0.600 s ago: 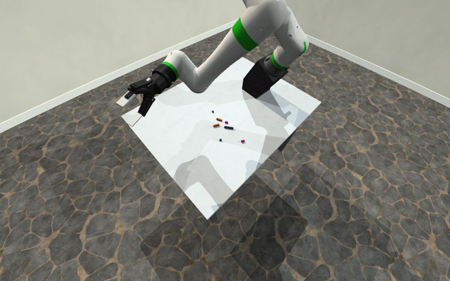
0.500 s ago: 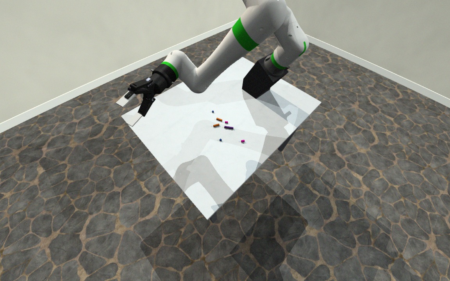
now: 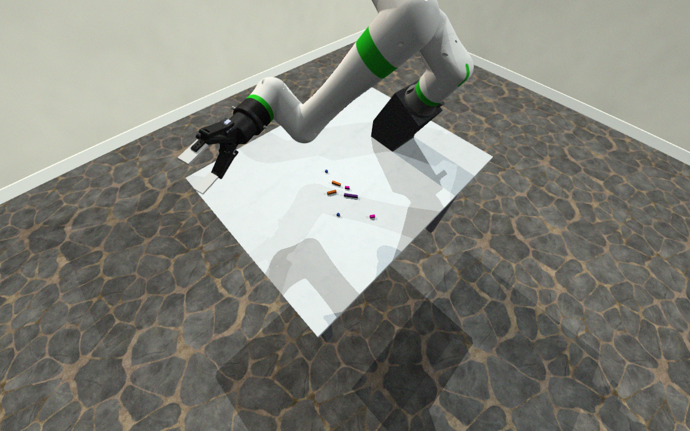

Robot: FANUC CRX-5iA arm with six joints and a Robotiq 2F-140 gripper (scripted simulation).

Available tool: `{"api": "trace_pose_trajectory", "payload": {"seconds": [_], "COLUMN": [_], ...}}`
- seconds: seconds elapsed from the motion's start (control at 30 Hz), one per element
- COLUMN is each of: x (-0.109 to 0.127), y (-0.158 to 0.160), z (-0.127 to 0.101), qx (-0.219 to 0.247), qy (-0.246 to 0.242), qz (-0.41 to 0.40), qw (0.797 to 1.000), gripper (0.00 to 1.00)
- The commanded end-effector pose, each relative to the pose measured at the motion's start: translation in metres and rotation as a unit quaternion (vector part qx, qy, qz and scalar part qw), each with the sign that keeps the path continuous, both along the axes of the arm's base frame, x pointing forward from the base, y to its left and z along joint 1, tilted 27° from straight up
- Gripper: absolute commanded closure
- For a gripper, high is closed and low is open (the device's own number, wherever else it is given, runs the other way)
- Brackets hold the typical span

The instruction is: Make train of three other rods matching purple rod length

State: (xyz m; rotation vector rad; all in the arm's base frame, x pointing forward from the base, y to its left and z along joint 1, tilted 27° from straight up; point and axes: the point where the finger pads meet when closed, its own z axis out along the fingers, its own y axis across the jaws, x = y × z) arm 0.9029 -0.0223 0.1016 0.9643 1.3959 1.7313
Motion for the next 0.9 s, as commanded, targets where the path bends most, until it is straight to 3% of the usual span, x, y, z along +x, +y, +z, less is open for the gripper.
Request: {"api": "trace_pose_trajectory", "payload": {"seconds": [0.0,0.13,0.43,0.5,0.57,0.8,0.87], "x": [0.0,-0.006,-0.054,-0.054,-0.077,-0.12,-0.144], "y": [0.0,0.008,0.049,0.049,0.061,0.079,0.086], "z": [0.0,-0.007,-0.054,-0.054,-0.072,-0.102,-0.117], "qx": [0.0,0.011,0.068,0.068,0.085,0.108,0.118], "qy": [0.001,0.027,0.189,0.189,0.249,0.346,0.394], "qz": [0.001,0.018,0.094,0.094,0.111,0.128,0.131], "qw": [1.0,0.999,0.975,0.975,0.958,0.923,0.902], "gripper": [0.0,0.0,0.0,0.0,0.0,0.0,0.0]}}
